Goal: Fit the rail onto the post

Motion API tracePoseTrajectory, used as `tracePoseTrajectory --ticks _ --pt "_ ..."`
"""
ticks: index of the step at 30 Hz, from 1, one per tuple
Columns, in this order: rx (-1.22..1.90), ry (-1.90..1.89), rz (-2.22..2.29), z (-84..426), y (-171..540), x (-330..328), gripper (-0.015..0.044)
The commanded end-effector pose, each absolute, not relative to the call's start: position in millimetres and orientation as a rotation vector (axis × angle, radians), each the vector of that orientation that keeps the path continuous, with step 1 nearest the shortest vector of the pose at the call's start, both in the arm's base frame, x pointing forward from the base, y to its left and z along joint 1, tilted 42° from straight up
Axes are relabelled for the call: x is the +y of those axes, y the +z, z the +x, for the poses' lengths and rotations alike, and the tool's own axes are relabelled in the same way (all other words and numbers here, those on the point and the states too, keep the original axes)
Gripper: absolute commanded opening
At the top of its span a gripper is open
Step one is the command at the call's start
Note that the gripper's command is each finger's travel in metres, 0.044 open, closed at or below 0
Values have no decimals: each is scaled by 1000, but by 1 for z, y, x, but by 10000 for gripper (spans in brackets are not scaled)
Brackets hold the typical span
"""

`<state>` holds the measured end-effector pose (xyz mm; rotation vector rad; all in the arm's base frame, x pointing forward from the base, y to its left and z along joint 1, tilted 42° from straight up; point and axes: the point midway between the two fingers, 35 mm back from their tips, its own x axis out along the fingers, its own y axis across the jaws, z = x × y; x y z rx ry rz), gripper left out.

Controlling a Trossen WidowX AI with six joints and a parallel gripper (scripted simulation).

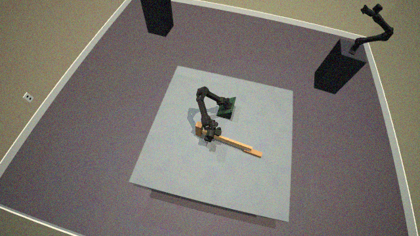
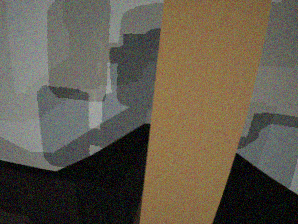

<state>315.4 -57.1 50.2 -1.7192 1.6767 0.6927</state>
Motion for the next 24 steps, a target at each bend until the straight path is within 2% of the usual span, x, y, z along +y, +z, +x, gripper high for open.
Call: tracePoseTrajectory --ticks 1,24 --pt "1674 690 -1724 316 53 -58 0" --pt "1674 690 -1725 315 58 -63 0"
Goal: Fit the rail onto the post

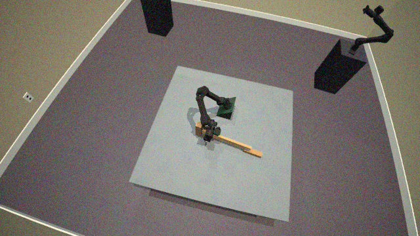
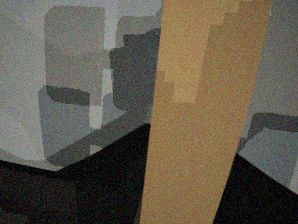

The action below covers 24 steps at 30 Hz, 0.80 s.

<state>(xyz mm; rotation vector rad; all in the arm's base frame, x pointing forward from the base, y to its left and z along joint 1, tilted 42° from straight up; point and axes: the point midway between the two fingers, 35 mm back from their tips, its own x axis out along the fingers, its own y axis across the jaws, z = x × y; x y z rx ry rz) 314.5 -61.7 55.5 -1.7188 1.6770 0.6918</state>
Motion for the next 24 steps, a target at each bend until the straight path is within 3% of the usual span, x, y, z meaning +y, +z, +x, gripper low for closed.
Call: tracePoseTrajectory --ticks 1,22,24 --pt "1674 690 -1725 315 59 -63 0" --pt "1674 689 -1725 314 62 -69 0" --pt "1677 692 -1719 314 60 -68 53"
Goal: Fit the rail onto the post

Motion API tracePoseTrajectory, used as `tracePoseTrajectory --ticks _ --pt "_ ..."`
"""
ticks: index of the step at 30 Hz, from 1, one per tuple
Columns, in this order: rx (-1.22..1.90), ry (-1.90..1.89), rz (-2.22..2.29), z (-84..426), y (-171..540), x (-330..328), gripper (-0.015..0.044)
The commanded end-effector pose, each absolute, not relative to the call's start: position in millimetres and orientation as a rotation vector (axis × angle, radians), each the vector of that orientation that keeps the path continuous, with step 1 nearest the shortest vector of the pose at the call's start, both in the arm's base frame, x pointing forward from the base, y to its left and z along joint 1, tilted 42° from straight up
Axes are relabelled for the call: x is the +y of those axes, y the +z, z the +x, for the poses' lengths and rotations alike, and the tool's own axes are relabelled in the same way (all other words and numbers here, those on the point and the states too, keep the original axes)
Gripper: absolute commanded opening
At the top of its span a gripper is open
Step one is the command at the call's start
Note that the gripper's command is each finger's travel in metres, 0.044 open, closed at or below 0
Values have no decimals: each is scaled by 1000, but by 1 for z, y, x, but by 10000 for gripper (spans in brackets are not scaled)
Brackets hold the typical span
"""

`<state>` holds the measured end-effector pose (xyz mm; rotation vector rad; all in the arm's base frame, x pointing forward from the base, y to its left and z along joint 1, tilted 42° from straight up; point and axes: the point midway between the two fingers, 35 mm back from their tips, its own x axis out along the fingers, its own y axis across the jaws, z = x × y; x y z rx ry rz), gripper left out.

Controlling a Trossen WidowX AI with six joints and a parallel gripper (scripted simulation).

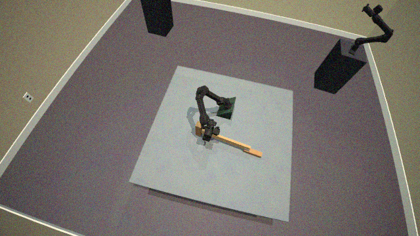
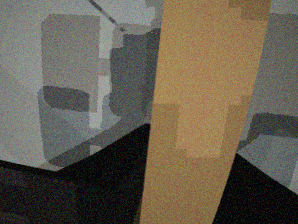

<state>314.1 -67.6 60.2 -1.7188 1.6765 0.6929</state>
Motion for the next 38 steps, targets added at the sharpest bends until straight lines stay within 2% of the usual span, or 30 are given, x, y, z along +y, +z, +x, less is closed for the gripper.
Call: tracePoseTrajectory --ticks 1,15,20,25,38 --pt "1677 692 -1719 314 60 -68 79" --pt "1677 692 -1719 314 60 -68 440" --pt "1677 693 -1719 314 60 -65 440" --pt "1673 691 -1723 314 62 -25 440" --pt "1673 691 -1723 314 62 -25 440"
